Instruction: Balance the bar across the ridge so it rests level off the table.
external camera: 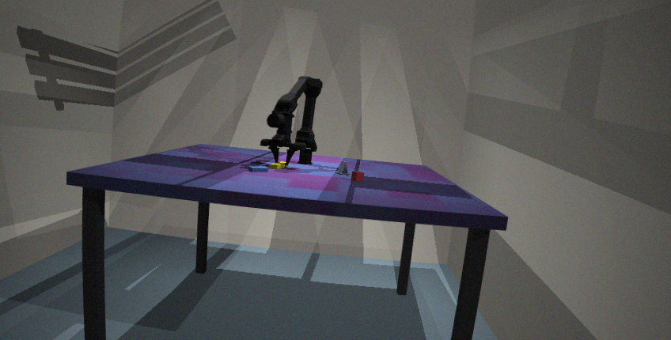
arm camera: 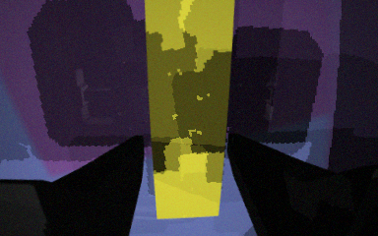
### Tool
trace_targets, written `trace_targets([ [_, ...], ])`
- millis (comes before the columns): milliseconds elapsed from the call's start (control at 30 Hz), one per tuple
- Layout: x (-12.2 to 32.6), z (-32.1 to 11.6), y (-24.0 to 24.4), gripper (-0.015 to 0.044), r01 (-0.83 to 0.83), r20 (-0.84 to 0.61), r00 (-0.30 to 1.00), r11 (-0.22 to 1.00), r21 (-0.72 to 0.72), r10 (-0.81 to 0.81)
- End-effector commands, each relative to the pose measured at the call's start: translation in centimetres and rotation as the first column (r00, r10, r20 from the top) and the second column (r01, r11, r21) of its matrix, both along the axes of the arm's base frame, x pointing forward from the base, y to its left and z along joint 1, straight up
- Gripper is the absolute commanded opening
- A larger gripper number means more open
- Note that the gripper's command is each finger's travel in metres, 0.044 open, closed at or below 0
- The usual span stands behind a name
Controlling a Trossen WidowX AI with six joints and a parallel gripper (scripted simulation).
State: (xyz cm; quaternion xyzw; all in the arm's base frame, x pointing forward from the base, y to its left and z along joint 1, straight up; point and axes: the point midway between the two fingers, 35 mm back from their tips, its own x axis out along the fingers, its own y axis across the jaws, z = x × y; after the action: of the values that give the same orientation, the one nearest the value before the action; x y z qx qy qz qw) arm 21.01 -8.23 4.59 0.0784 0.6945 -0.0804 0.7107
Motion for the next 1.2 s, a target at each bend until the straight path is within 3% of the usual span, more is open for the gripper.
trace_targets([
  [0, 0.0, 0.0, 0.0, 0.0144, 0.000, 0.000, 1.000, 1.000, 0.001, 0.000],
  [200, 0.0, 0.0, 0.0, 0.0104, 0.000, 0.000, 1.000, 1.000, 0.001, 0.000],
  [333, 0.1, 0.6, 0.0, 0.0000, 0.000, 0.000, 1.000, 1.000, 0.000, 0.000],
  [1167, 0.3, 6.9, -0.1, 0.0000, -0.004, -0.001, 1.000, 1.000, -0.002, 0.004],
])
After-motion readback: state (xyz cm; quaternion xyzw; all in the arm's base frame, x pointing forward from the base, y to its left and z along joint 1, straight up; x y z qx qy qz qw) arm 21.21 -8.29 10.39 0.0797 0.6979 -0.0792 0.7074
